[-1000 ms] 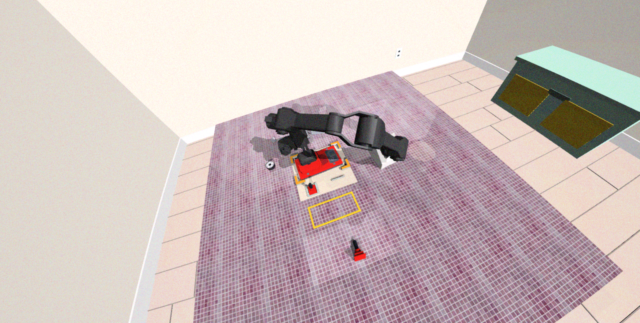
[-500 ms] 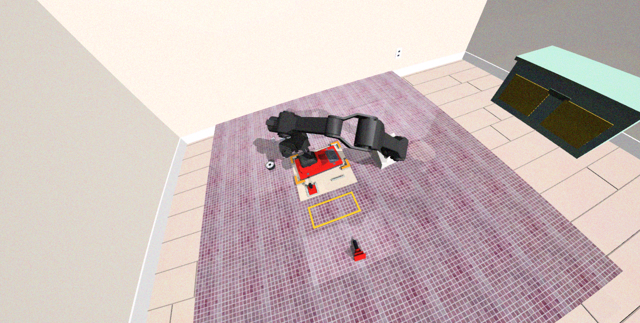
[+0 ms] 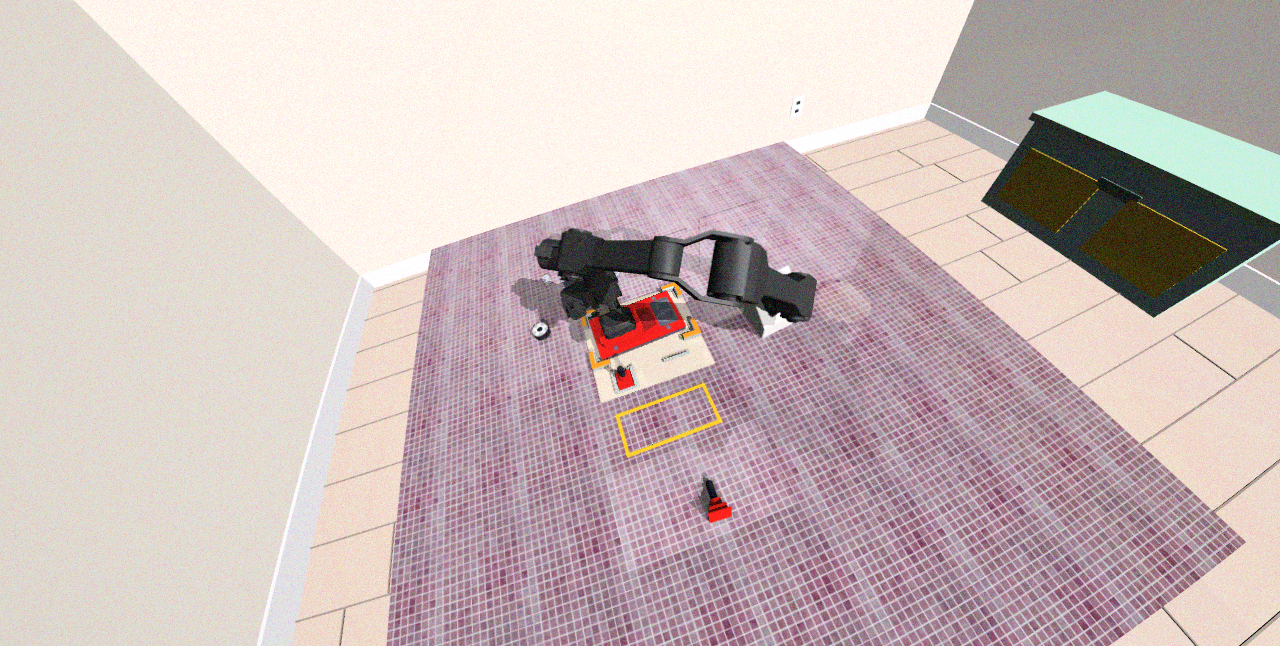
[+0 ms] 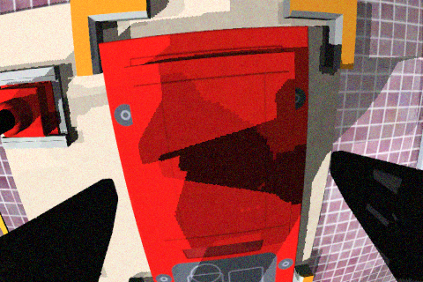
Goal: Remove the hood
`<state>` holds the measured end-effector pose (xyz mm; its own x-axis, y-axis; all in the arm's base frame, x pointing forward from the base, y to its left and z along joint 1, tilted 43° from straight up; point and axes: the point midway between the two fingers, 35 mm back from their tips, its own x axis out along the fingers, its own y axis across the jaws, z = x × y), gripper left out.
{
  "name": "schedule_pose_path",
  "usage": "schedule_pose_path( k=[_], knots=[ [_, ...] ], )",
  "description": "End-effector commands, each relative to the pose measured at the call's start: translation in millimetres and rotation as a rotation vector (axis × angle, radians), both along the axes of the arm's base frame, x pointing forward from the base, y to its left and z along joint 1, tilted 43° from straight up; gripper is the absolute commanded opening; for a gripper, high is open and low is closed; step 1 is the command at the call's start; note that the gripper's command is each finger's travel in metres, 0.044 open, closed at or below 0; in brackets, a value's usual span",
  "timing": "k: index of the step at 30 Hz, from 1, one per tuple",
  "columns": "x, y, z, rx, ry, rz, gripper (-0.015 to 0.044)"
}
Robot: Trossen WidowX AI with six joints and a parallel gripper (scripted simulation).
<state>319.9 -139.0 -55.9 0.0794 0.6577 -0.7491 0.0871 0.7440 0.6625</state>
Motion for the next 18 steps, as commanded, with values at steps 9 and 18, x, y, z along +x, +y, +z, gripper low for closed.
schedule_pose_path(
  k=[9, 18],
  knots=[
    [-2.0, 8.9, -8.5, 0.009, 0.008, -0.004, 0.044],
    [-1.9, 10.4, -10.1, 0.009, 0.008, -0.004, 0.044]
  ],
)
